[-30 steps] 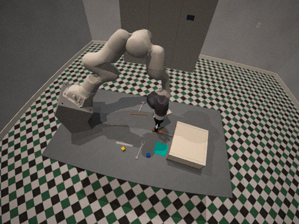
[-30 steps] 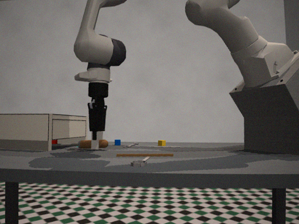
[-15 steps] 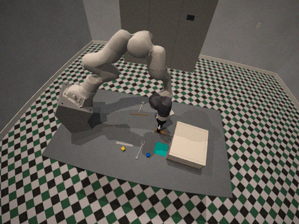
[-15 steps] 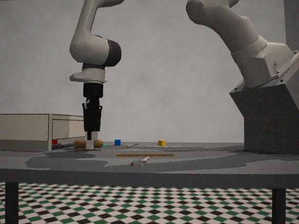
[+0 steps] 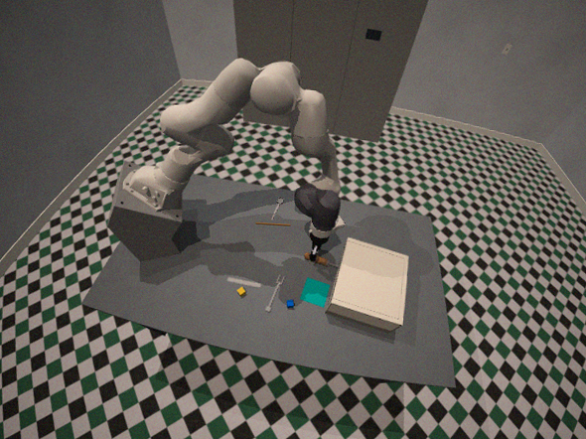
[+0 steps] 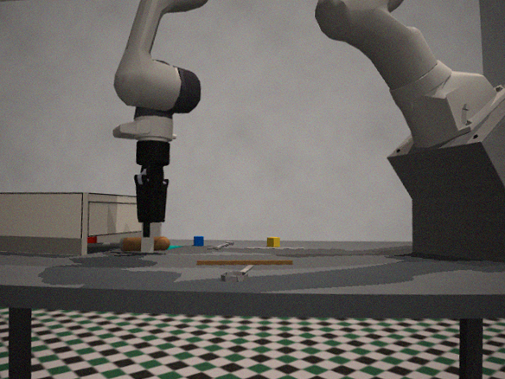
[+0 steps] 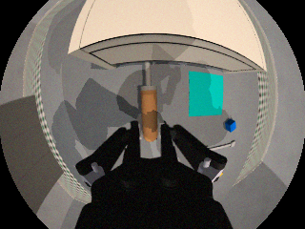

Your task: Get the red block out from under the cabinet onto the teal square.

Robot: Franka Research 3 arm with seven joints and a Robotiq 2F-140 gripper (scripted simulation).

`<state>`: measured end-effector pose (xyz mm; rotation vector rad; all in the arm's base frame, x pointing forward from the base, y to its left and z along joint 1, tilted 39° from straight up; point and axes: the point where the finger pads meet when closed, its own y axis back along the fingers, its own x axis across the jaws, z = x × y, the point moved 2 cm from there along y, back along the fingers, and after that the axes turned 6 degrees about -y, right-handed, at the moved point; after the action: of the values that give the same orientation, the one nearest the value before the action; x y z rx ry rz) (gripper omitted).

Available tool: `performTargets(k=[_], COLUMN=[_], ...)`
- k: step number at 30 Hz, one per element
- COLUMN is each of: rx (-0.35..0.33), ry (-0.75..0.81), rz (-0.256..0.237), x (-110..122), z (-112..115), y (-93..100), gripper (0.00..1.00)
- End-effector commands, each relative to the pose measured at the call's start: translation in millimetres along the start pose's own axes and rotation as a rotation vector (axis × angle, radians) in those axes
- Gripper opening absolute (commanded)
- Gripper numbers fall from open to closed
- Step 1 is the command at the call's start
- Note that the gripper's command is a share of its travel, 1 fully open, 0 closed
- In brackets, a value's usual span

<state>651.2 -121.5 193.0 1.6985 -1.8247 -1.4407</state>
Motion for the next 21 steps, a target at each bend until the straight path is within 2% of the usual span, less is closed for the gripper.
performTargets(k=[1, 21], rx=[0.000, 0.000], ry=[-0.012, -0.012], rz=[0.001, 0.001], x=[-0.8, -1.0], z=[-2.8, -4.7], y=[1.2, 1.2], gripper=[0.00, 0.00])
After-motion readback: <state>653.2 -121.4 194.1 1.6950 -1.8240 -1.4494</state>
